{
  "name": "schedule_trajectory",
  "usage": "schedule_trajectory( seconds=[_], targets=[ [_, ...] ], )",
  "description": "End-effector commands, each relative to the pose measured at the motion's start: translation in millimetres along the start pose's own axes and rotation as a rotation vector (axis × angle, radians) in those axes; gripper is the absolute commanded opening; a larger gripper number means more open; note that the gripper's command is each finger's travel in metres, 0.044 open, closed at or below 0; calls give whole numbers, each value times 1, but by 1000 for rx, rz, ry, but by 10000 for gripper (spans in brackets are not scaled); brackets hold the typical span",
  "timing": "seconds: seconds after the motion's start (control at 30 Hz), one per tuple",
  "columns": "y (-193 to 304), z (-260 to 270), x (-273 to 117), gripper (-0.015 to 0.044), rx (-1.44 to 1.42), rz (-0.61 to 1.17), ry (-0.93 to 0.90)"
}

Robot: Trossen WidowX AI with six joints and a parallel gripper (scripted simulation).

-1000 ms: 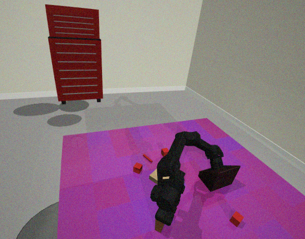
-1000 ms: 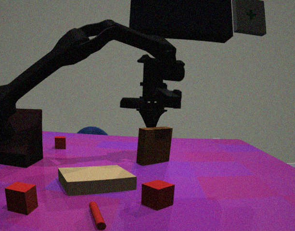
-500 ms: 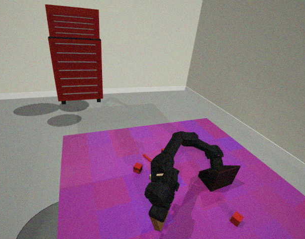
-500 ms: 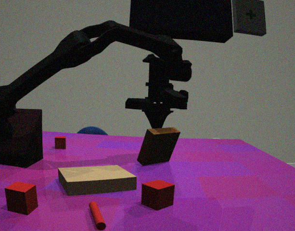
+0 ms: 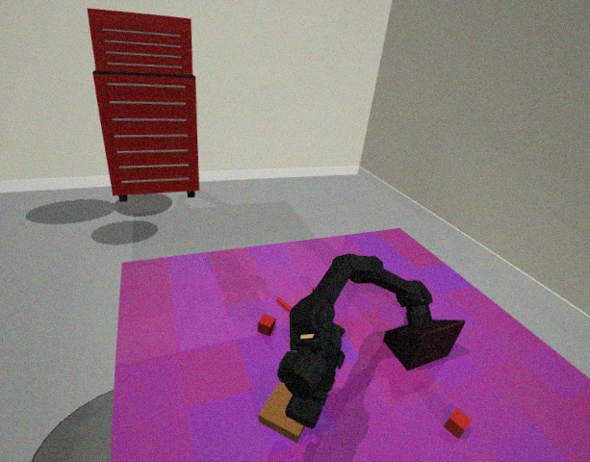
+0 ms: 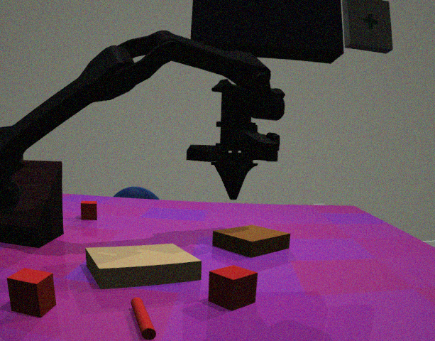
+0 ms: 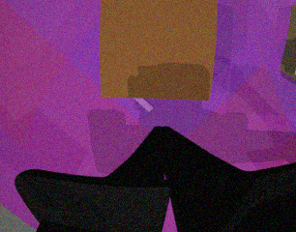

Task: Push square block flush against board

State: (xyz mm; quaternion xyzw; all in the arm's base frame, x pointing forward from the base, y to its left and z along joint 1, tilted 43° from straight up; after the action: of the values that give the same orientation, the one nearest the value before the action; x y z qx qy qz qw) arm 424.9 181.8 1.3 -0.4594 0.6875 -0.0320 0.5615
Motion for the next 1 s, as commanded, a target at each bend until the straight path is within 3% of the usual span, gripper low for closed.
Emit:
schedule_trajectory(
  seconds=[0.0, 0.8, 0.97],
  targets=[
    [7, -1, 0, 0, 1, 0, 2],
    [44, -5, 1, 0, 1, 1, 2],
    [39, -5, -41, 0, -10, 0, -15]
  ],
)
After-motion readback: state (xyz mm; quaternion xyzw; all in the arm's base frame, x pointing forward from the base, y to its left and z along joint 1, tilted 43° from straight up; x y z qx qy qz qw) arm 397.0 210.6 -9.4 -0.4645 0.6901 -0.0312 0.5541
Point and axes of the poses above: the point midway between the two fingers, 35 mm back from their tips, its own x axis out along the fingers, its own z axis across the jaws, y = z × x, the point moved 6 cm from there along -x, back along the fingers, and after that the axes turned 6 degrees about x, right-handed, at the moved point
